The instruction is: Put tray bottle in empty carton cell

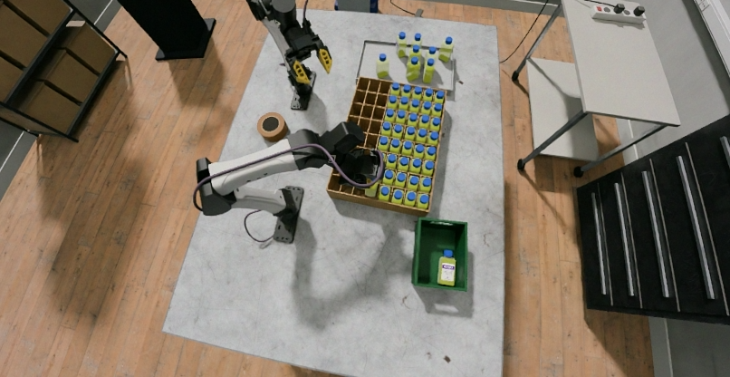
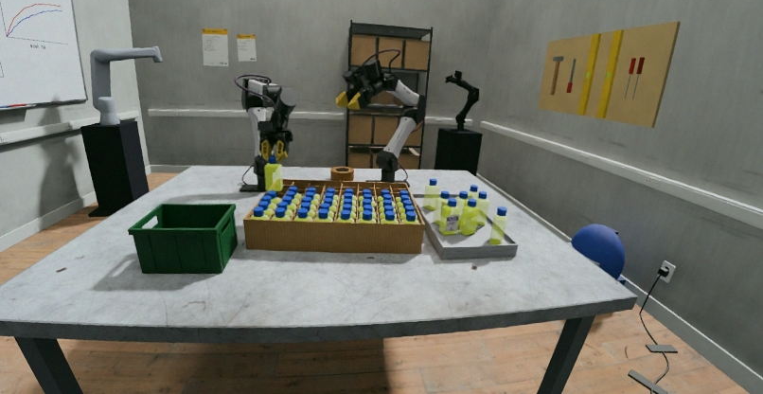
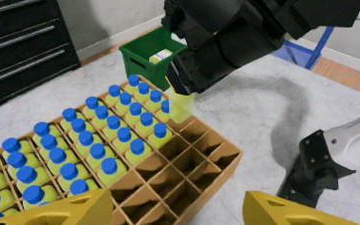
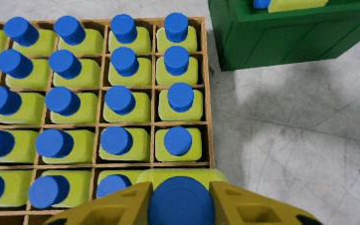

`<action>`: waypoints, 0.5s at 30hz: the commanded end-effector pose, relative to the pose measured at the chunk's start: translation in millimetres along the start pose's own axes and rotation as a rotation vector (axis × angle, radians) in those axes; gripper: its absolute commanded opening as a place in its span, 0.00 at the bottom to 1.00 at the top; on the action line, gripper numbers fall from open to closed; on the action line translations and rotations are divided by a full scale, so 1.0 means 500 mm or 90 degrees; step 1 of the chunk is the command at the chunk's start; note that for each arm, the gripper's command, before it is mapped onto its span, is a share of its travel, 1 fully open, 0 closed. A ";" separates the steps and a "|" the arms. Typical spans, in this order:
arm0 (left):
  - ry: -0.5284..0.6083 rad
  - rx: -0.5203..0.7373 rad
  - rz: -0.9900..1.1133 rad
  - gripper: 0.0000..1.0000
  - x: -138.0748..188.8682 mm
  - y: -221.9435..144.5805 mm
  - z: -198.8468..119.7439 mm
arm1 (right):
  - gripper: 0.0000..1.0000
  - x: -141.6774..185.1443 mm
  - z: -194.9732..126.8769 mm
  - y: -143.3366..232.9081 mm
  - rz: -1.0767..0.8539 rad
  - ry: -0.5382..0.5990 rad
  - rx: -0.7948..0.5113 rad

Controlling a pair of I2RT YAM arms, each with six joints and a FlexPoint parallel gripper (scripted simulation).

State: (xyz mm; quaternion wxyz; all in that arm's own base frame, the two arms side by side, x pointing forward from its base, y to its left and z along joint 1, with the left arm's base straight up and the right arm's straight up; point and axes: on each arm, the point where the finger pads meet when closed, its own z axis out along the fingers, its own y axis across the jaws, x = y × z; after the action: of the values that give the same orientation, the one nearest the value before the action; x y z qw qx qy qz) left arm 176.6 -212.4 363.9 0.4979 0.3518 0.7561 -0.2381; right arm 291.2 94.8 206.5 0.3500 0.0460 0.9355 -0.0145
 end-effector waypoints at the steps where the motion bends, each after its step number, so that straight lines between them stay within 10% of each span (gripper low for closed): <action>1: -0.030 -0.003 -0.002 0.62 -0.024 0.000 -0.009 | 0.14 -0.054 -0.013 0.007 0.025 -0.065 -0.016; 15: -0.031 -0.003 -0.002 0.62 -0.024 0.000 -0.009 | 0.14 -0.034 -0.002 -0.002 0.030 -0.071 -0.016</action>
State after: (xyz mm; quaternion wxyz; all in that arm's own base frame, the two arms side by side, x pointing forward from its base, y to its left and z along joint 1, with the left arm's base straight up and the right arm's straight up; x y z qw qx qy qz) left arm 176.7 -212.5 364.3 0.4985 0.3516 0.7557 -0.2383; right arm 292.7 92.8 195.0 0.3620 0.0505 0.9307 -0.0117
